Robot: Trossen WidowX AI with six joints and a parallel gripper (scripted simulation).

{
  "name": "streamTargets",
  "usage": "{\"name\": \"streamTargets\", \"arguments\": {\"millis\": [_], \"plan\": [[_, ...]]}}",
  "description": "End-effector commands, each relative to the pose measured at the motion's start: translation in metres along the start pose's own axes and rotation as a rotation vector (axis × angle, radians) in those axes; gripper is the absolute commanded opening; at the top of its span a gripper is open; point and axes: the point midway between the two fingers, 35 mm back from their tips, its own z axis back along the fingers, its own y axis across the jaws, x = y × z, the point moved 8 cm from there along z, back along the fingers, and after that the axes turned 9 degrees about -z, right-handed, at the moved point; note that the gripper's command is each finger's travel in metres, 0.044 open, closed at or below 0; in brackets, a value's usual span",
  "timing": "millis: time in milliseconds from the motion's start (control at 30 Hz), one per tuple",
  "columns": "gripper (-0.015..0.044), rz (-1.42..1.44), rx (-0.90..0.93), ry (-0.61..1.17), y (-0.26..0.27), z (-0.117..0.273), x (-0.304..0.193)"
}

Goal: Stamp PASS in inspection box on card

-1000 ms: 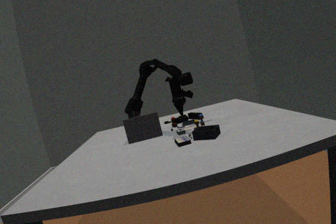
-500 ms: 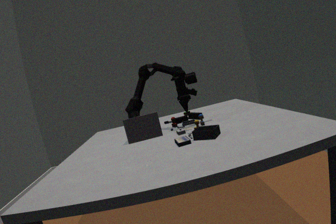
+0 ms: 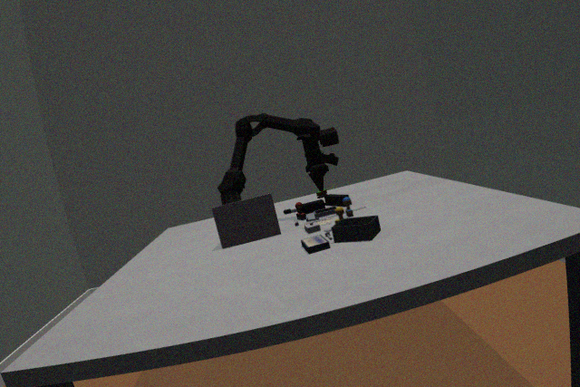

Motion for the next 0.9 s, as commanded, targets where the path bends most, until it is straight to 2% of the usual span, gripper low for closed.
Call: {"name": "streamTargets", "arguments": {"millis": [0, 867], "plan": [[0.0000, -0.007, 0.006, -0.008, 0.003, 0.002, 0.000], [0.0000, -0.005, 0.006, -0.007, 0.003, -0.015, 0.000]]}}
